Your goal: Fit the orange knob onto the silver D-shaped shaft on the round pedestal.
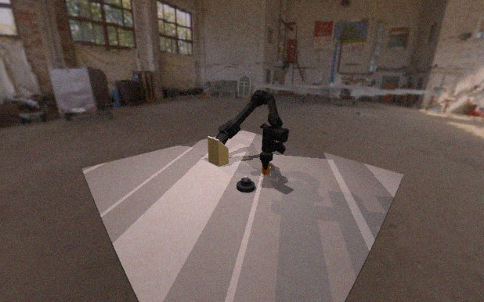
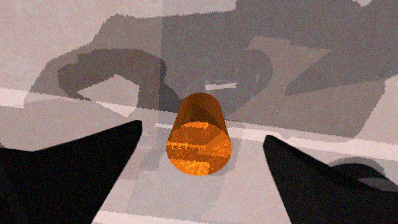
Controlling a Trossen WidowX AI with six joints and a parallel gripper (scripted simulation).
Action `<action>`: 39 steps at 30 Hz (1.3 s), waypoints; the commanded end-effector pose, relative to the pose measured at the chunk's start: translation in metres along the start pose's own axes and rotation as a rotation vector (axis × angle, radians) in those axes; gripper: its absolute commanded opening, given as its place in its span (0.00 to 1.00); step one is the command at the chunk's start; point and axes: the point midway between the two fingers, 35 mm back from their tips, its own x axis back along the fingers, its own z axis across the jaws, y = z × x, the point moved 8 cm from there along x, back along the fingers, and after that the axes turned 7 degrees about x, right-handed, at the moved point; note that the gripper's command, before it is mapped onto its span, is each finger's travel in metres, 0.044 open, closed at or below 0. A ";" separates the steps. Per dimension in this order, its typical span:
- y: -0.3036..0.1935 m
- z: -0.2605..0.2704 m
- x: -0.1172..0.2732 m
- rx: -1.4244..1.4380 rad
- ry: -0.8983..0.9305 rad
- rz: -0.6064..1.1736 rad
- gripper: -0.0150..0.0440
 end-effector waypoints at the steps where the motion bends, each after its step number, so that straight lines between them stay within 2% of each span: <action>1: -0.001 0.000 -0.007 -0.008 0.006 0.000 1.00; 19: -0.002 0.003 -0.033 -0.008 0.009 -0.003 1.00; 29: -0.002 0.003 -0.033 -0.008 0.009 -0.003 0.56; 35: -0.002 0.003 -0.033 -0.008 0.009 -0.003 0.49; 39: -0.001 0.002 -0.029 -0.008 0.007 -0.002 0.31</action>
